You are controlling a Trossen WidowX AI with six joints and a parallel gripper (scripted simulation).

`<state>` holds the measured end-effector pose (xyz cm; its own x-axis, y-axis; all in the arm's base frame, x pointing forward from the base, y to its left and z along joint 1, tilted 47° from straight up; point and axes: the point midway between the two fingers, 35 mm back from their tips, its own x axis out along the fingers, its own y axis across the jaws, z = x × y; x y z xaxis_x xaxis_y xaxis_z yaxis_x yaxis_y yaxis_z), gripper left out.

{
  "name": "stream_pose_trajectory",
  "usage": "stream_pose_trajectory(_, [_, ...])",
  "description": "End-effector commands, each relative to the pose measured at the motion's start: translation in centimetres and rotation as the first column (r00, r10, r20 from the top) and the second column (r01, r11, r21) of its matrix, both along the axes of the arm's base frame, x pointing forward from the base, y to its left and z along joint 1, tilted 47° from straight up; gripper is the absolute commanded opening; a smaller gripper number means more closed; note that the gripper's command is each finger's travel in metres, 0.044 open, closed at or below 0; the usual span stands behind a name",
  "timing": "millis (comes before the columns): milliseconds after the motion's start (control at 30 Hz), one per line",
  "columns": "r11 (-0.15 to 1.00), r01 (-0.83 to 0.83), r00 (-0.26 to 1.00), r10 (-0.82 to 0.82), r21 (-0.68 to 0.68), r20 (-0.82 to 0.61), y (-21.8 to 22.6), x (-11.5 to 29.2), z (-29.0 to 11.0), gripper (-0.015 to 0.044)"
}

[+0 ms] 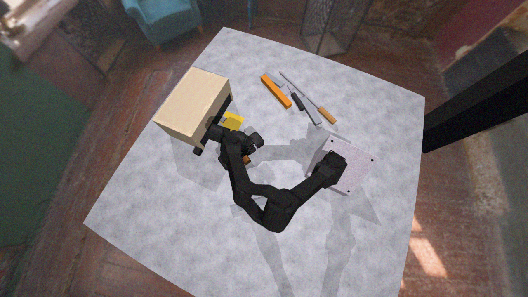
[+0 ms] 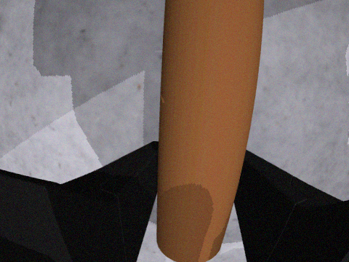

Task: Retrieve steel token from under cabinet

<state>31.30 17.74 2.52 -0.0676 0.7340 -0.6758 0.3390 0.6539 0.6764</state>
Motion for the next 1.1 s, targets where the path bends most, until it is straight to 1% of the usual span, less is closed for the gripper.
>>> stream_pose_trajectory(0, [1.0, 0.002, 1.0, -0.002, -0.007, -0.008, -0.2, -0.2, -0.4, 0.0])
stream_pose_trajectory(333, [1.0, 0.002, 1.0, -0.002, -0.007, -0.008, -0.2, -0.4, -0.3, 0.0])
stream_pose_trajectory(1067, [1.0, 0.002, 1.0, -0.002, -0.007, -0.01, 0.6, -2.8, 0.7, 0.0])
